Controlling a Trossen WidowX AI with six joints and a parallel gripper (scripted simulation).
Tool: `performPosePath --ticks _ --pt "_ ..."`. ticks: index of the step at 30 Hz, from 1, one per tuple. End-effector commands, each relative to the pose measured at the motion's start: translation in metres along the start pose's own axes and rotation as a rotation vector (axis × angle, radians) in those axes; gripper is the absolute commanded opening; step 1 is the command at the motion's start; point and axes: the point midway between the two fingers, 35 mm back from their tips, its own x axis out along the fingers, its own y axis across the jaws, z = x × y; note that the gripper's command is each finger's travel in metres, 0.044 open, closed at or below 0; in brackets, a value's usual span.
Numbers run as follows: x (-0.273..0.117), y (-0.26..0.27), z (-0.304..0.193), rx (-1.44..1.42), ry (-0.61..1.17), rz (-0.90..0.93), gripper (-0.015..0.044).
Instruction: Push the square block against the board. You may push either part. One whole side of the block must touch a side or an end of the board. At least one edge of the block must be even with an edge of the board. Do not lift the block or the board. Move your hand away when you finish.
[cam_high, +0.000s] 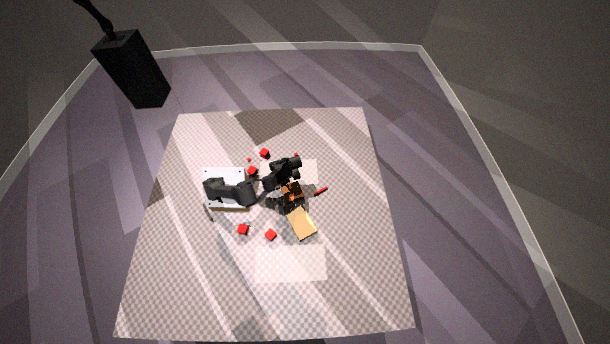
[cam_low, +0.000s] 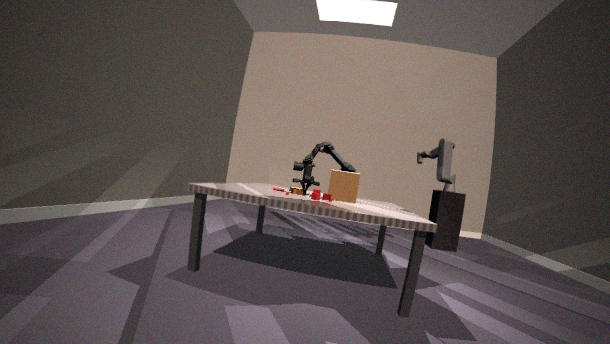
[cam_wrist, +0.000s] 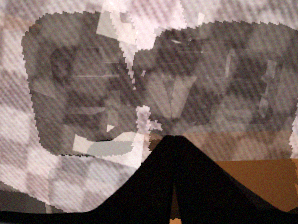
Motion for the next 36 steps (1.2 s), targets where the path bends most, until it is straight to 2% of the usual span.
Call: performPosePath --ticks 1,36 --pt "0.001 0.000 -0.004 0.001 0.004 0.001 0.0000" --pt "0.000 -0.003 -0.026 0.001 0.004 0.001 0.0000"
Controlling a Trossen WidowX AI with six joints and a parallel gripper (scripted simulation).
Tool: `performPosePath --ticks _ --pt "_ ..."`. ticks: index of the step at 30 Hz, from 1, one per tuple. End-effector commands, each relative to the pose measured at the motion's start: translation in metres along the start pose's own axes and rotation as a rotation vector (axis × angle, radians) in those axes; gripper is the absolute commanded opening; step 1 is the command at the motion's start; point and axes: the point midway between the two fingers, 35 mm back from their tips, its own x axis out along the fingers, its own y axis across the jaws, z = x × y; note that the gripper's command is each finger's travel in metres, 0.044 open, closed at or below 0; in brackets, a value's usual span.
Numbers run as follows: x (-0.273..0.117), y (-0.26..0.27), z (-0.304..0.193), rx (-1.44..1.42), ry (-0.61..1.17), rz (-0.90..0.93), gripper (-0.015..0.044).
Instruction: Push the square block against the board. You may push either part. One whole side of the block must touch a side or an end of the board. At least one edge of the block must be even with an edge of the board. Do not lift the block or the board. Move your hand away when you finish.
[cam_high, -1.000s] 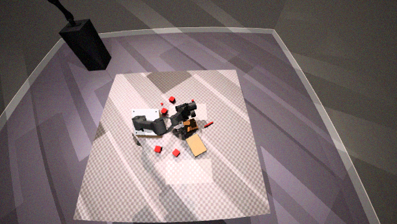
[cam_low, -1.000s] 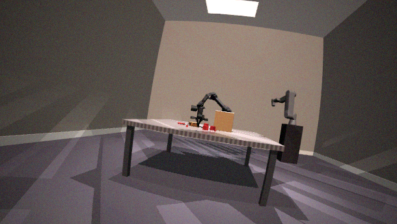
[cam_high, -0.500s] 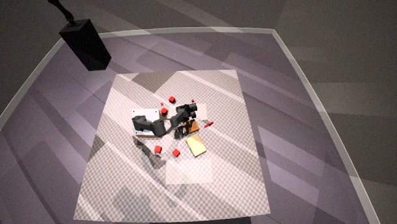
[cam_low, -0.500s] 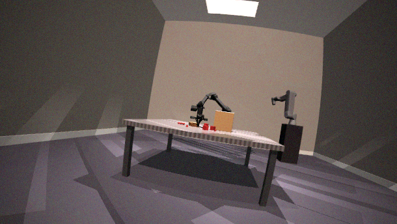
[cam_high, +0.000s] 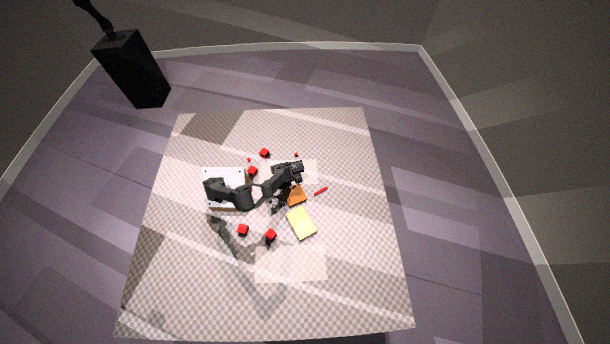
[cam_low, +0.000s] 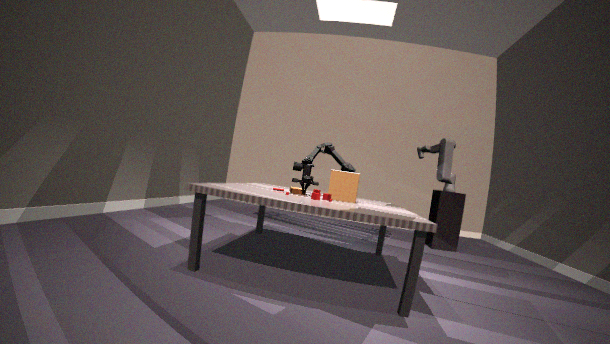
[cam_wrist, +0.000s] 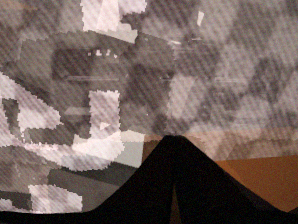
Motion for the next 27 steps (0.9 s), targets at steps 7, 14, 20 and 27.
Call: performPosePath --ticks 7,14,20,27 --pt "0.000 -0.001 -0.006 0.000 0.005 0.002 0.0000" --pt "0.000 -0.001 0.004 0.000 0.005 0.002 0.0000" --pt "0.001 -0.002 0.014 0.000 0.005 0.002 0.0000" --pt "0.001 -0.002 0.025 0.001 0.006 0.003 0.0000"
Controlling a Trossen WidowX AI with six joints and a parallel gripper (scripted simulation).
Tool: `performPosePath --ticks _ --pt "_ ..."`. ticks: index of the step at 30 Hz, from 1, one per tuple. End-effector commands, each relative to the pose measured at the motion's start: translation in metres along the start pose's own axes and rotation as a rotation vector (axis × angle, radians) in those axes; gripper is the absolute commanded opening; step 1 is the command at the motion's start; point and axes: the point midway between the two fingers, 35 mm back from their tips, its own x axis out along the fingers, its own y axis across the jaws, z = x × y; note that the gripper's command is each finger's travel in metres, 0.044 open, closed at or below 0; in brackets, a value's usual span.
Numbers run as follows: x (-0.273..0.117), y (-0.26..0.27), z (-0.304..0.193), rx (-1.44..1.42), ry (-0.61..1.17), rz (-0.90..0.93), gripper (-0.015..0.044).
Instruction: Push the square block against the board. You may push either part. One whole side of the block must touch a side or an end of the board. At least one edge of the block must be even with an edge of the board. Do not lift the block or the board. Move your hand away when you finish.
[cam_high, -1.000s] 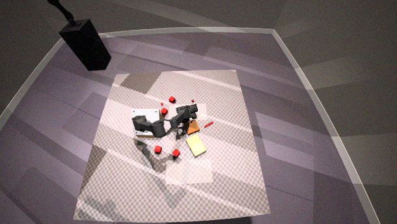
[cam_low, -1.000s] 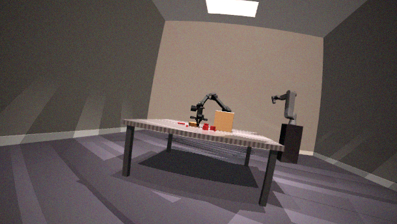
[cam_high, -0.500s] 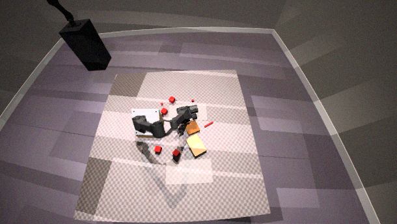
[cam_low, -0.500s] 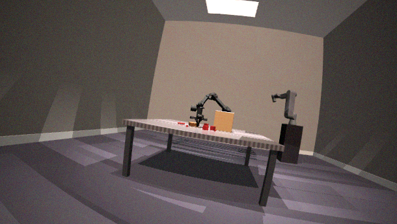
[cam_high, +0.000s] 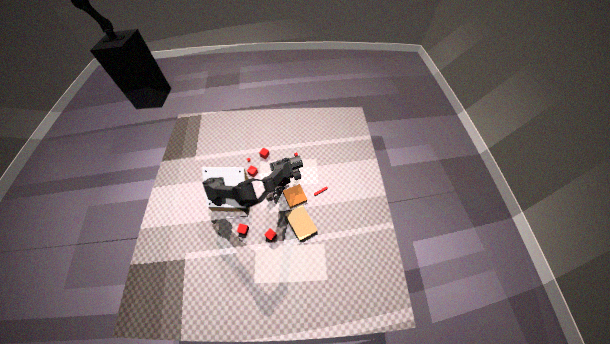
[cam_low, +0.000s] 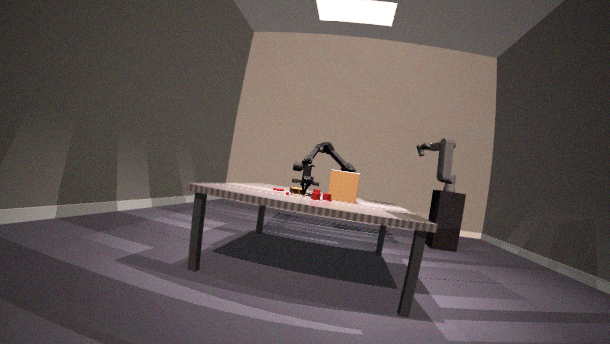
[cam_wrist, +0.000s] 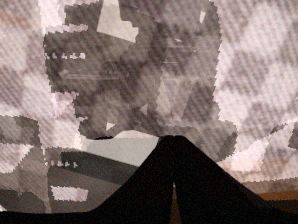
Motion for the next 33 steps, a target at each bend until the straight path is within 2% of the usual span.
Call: performPosePath --ticks 1,12,16,22,33 --pt "-0.001 -0.001 0.007 0.003 -0.003 -0.002 0.0000" --pt "-0.003 0.000 0.018 0.000 0.002 0.001 0.0000" --pt "-0.053 0.000 0.018 0.003 -0.002 -0.002 0.0000" --pt "-0.056 0.000 0.018 0.009 -0.003 -0.002 0.0000" --pt "-0.058 -0.030 0.006 0.364 -0.014 0.000 0.0000"
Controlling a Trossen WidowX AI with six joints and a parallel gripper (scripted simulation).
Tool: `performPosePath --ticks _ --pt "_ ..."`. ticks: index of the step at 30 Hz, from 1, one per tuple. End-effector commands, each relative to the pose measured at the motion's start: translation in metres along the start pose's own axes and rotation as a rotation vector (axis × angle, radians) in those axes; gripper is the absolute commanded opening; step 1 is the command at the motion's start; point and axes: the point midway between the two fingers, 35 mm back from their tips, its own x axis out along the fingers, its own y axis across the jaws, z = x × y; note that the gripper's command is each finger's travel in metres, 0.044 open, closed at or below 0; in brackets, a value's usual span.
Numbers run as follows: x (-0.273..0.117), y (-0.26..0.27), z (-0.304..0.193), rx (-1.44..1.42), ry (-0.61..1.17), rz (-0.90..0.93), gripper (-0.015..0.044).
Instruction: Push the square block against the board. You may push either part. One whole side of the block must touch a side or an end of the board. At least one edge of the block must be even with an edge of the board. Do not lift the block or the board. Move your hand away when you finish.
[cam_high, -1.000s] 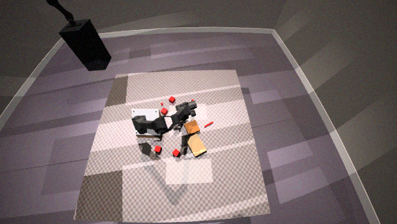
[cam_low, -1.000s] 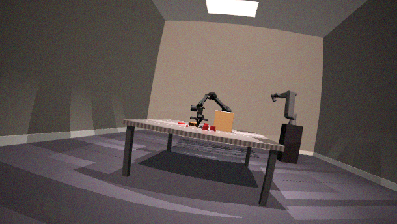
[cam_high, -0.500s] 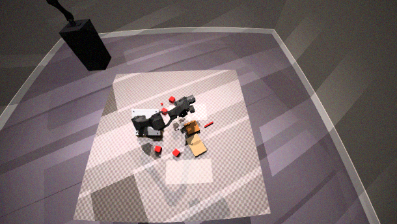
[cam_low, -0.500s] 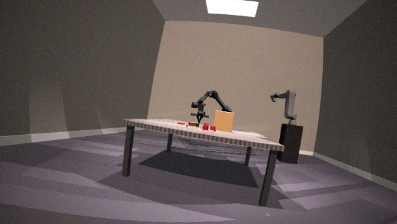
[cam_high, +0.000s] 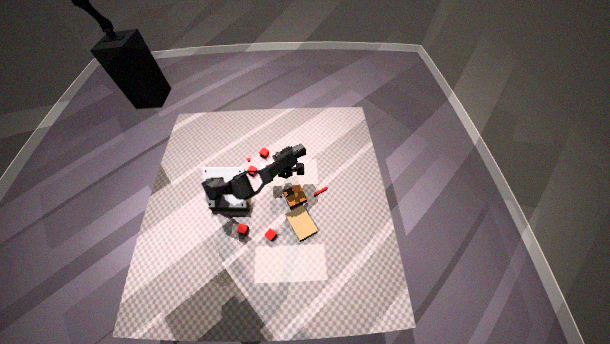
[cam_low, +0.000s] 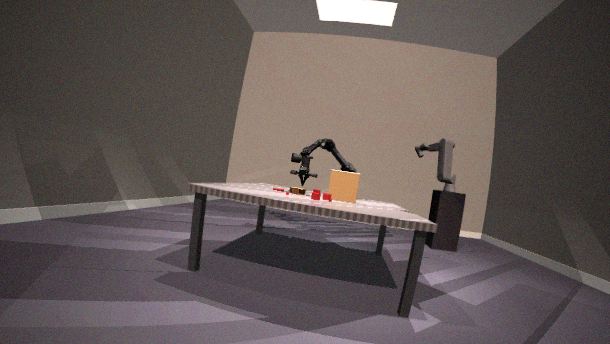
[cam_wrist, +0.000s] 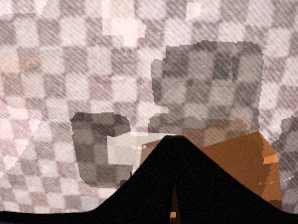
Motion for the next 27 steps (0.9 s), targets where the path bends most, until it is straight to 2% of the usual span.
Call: performPosePath --ticks 1,27 --pt "-0.001 -0.013 -0.001 0.132 -0.004 -0.001 0.0000" --pt "-0.002 -0.087 -0.022 1.029 0.001 -0.009 0.0000"
